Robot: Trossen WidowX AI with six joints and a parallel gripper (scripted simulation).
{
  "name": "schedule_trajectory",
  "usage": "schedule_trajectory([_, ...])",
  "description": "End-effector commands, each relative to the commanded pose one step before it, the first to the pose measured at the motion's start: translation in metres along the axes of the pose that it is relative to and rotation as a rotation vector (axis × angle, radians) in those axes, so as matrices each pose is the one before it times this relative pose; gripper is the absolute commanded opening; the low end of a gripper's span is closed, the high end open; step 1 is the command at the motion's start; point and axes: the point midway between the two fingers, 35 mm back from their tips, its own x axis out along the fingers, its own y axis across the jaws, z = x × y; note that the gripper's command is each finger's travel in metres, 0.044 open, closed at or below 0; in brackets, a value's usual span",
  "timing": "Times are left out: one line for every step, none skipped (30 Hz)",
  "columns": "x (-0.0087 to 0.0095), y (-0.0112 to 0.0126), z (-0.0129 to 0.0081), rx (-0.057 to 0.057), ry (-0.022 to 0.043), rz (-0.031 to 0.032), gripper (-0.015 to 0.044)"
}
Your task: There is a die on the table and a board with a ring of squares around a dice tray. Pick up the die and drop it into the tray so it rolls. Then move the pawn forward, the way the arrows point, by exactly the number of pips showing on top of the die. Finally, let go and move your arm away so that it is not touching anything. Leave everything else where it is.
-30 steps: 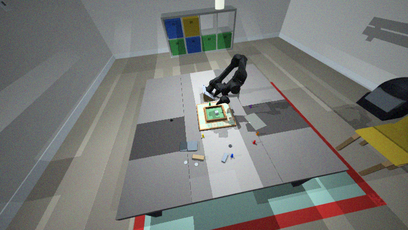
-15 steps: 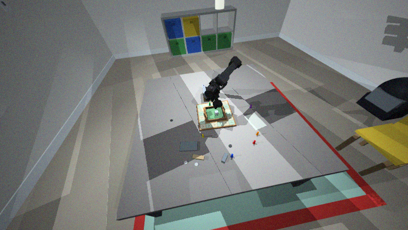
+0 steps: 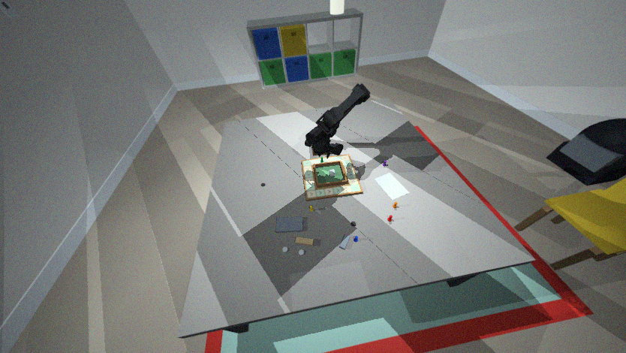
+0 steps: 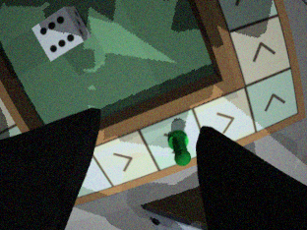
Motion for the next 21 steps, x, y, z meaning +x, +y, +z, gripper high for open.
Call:
schedule_trajectory([0.01254, -0.02393, -0.0266, -0.6312, 0.00368, 0.02021, 0.02])
schedule_trajectory([0.00163, 0.001, -0.00449, -0.0872, -0.00205, 0.00325, 0.02])
schedule_trajectory([0.00169, 0.00144, -0.00435, -0.0872, -0.00239, 0.00309, 0.02])
schedule_trajectory([0.00175, 0.00186, -0.00416, -0.0872, -0.00272, 0.00288, 0.02])
schedule_trajectory([0.00181, 0.00225, -0.00394, -0.083, -0.00302, 0.00265, 0.02])
schedule_trajectory([0.00145, 0.00203, -0.00287, -0.0588, -0.00254, 0.00189, 0.02])
schedule_trajectory([0.0008, 0.00119, -0.00147, -0.05, -0.00145, 0.00095, 0.02])
schedule_trajectory([0.00044, 0.0007, -0.00077, -0.0201, -0.00081, 0.00049, 0.02])
schedule_trajectory([0.00007, 0.0001, -0.00011, -0.003, -0.00012, 0.00007, 0.02])
schedule_trajectory([0.0, 0.0, 0.0, 0.0, 0.0, 0.0, 0.02])
schedule_trajectory([0.0, 0.0, 0.0, 0.0, 0.0, 0.0, 0.02])
schedule_trajectory([-0.00004, -0.0006, -0.00054, 0.0, 0.00005, -0.00009, 0.02])
schedule_trajectory([0.0, 0.0, 0.0, 0.0, 0.0, 0.0, 0.02])
schedule_trajectory([0.0, 0.0, 0.0, 0.0, 0.0, 0.0, 0.02])
schedule_trajectory([0.0, 0.0, 0.0, 0.0, 0.0, 0.0, 0.02])
schedule_trajectory([0.0, 0.0, 0.0, 0.0, 0.0, 0.0, 0.02])
schedule_trajectory([0.0, 0.0, 0.0, 0.0, 0.0, 0.0, 0.02])
schedule_trajectory([0.0, 0.0, 0.0, 0.0, 0.0, 0.0, 0.02])
schedule_trajectory([0.0, 0.0, 0.0, 0.0, 0.0, 0.0, 0.02])
schedule_trajectory([0.0, 0.0, 0.0, 0.0, 0.0, 0.0, 0.02])
schedule_trajectory([0.0, 0.0, 0.0, 0.0, 0.0, 0.0, 0.02])
